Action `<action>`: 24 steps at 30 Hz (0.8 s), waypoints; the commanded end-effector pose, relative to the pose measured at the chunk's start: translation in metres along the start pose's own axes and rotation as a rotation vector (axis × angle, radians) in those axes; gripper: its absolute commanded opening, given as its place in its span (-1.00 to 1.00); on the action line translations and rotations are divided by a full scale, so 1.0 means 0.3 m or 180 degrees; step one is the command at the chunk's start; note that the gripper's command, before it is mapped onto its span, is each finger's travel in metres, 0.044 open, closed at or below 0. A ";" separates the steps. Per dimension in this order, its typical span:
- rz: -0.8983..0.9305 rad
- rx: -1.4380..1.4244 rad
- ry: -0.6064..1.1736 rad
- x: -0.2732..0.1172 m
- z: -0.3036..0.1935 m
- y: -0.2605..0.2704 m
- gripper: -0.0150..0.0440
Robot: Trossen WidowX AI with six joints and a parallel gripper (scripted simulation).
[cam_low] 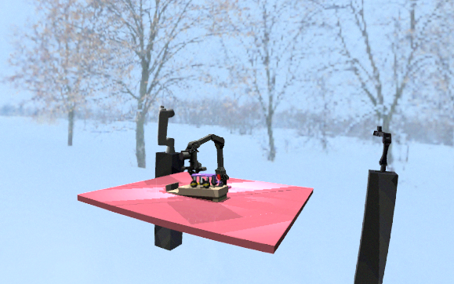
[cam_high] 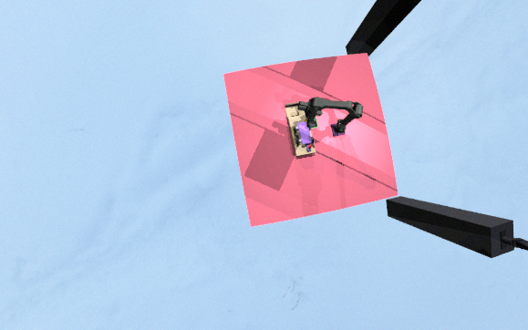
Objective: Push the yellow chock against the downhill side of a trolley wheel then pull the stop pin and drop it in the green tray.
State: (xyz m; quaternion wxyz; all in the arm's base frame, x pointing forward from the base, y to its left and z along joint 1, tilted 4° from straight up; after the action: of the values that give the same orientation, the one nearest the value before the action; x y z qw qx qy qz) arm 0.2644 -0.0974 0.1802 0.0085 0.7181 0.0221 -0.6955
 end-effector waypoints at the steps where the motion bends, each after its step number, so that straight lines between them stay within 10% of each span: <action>1: -0.0002 -0.0002 -0.0001 0.000 0.000 0.000 -0.22; 6: -0.0002 -0.0002 -0.0001 0.000 0.000 0.000 0.15; 24: -0.0023 -0.0001 0.0016 -0.157 0.006 0.005 0.15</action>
State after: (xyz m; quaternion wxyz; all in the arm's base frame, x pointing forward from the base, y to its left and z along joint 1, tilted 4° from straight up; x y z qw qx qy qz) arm 0.2610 -0.0999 0.2158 0.0057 0.7175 0.0221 -0.6962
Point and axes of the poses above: the point midway between the two fingers, 35 mm back from their tips, its own x axis out along the fingers, its own y axis across the jaws, z = x × y, the point moved 5 cm from there along -x, back along the fingers, and after that the axes turned 1 degree about -x, right-handed, at the moved point
